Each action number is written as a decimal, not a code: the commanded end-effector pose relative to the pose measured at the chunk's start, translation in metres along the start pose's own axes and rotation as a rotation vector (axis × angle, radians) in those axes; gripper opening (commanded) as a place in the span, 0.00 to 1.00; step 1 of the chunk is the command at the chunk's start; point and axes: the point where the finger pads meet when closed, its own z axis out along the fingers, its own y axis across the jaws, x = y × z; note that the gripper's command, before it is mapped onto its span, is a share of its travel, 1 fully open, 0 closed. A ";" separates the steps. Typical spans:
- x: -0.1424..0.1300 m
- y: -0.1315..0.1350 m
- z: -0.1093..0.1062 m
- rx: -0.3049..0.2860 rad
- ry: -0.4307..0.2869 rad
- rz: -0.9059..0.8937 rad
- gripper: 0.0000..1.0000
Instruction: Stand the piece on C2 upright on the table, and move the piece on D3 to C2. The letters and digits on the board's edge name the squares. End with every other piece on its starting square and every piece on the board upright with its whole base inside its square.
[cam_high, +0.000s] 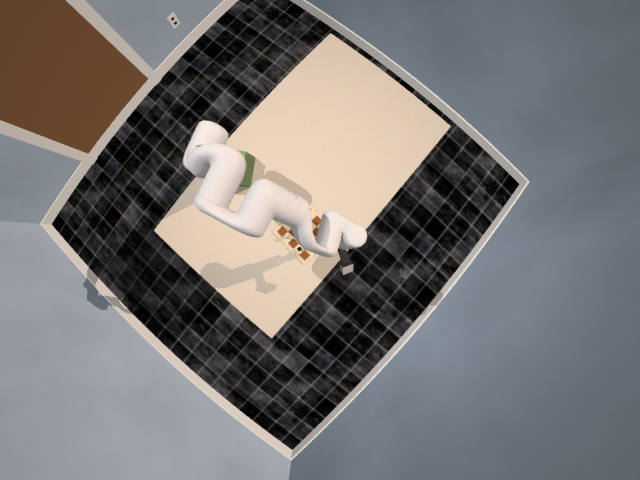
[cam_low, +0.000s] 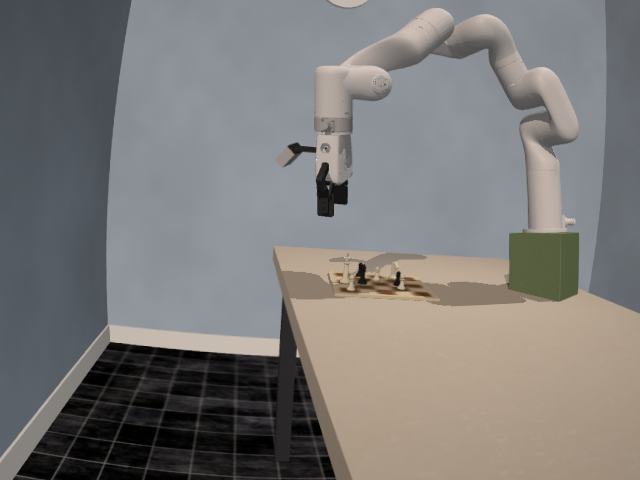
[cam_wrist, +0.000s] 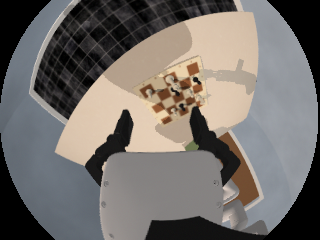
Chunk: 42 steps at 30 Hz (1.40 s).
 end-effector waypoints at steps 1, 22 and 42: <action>0.001 0.001 -0.004 0.006 0.002 -0.003 1.00; -0.029 0.102 -0.095 0.151 -0.070 -0.219 1.00; -0.085 0.143 -0.131 0.104 -0.173 -0.342 1.00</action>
